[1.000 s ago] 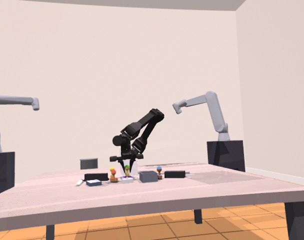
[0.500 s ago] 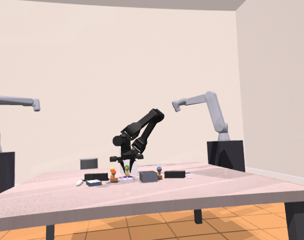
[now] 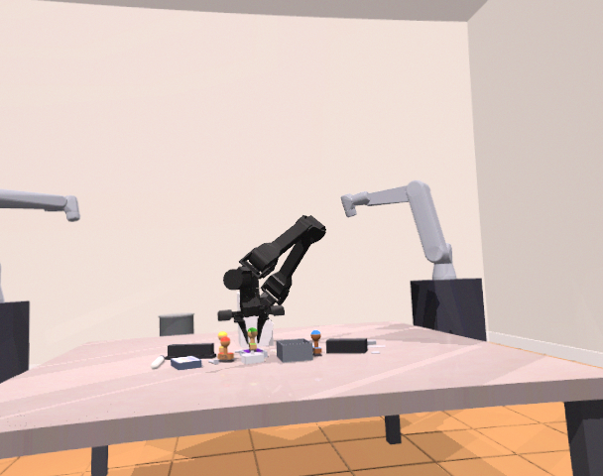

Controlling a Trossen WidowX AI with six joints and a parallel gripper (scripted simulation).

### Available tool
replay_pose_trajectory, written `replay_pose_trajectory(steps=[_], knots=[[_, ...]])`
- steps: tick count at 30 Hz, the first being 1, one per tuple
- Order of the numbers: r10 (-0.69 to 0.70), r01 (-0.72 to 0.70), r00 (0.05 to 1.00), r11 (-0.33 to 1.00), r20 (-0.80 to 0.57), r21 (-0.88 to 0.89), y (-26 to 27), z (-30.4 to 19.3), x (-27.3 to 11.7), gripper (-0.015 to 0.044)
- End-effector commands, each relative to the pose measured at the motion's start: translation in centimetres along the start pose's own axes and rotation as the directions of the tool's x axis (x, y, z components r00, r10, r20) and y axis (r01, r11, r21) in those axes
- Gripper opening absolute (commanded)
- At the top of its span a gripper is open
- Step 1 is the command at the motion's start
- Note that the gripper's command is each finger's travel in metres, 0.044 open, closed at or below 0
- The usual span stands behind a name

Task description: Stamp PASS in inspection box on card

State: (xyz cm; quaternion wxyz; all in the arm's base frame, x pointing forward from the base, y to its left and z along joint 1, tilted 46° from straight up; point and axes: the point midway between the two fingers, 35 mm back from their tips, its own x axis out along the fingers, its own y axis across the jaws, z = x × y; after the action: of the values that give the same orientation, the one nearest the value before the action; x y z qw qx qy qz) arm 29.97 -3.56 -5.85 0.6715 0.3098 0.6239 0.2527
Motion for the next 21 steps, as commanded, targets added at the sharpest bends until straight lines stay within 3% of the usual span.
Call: replay_pose_trajectory(steps=[1,21], knots=[[0.003,-0.003,1.0,1.0,-0.001,0.0,0.09,-0.04,0.24,0.0],[0.003,-0.003,1.0,1.0,-0.001,0.0,0.1,-0.03,0.02,0.0]])
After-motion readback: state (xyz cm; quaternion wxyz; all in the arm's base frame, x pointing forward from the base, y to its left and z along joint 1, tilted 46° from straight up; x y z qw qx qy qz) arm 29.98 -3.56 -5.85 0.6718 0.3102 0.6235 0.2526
